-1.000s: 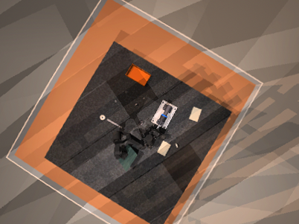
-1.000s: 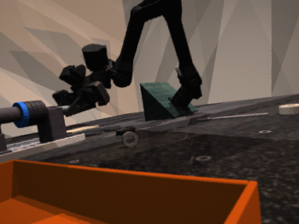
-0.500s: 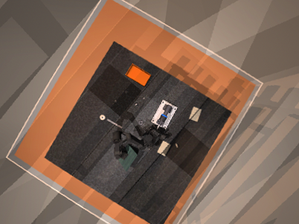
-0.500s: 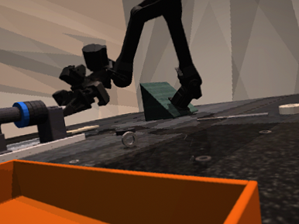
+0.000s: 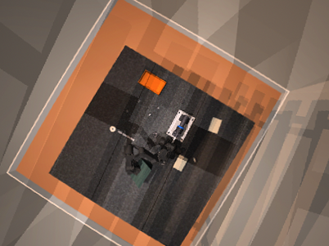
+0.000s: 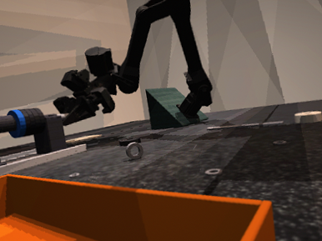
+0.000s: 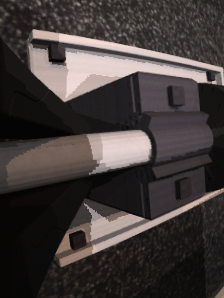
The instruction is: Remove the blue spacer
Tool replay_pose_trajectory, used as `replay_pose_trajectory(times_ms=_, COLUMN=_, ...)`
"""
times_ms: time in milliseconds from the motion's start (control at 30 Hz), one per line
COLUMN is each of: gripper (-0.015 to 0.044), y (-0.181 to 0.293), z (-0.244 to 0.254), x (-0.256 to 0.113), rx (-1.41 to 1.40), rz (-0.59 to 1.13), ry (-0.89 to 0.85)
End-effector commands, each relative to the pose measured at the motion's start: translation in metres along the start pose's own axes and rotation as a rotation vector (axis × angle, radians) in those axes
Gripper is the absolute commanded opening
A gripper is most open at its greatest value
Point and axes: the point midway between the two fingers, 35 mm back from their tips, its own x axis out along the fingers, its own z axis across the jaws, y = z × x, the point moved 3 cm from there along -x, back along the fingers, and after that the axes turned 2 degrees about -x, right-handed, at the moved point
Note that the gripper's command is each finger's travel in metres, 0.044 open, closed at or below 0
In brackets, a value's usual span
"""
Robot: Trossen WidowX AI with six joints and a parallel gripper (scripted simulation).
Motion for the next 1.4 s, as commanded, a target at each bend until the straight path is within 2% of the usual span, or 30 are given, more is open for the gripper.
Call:
replay_pose_trajectory(times_ms=0, gripper=0.0000, y=0.0027, z=0.0003, x=-0.0046, rx=0.000, rz=0.001, ry=-0.002)
replay_pose_trajectory(times_ms=1367, gripper=0.0000, y=0.0067, z=0.0003, x=-0.0115, rx=0.000, rz=0.001, ry=-0.001)
